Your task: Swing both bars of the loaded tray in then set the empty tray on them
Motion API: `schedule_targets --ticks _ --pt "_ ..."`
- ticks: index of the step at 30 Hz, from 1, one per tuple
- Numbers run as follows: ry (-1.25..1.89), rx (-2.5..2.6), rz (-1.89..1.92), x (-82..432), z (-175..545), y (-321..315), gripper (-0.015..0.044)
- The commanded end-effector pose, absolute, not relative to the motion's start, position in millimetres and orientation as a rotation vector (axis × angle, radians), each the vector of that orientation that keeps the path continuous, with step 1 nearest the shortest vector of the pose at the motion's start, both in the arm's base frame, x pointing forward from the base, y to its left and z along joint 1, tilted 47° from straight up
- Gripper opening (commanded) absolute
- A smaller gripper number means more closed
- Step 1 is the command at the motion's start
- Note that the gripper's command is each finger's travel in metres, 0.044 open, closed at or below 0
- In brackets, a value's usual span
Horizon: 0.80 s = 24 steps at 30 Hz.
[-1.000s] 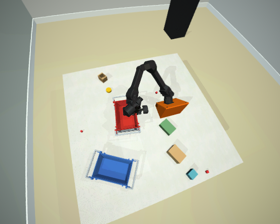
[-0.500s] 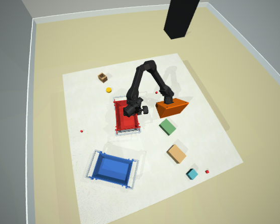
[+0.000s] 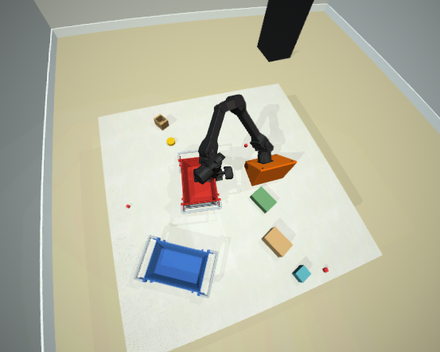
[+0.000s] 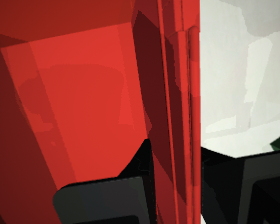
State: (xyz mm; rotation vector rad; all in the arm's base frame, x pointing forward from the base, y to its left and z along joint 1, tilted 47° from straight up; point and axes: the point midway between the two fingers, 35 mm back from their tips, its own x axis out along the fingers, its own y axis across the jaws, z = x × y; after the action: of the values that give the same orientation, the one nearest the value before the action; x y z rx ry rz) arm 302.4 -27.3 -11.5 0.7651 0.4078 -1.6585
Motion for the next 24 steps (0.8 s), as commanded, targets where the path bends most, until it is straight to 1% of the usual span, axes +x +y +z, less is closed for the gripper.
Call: schedule_targets --ticks 1,24 --pt "0.422 0.761 -1.677 299.2 -14.0 -31.1 0.0" --pt "0.422 0.761 -1.677 299.2 -14.0 -31.1 0.0337"
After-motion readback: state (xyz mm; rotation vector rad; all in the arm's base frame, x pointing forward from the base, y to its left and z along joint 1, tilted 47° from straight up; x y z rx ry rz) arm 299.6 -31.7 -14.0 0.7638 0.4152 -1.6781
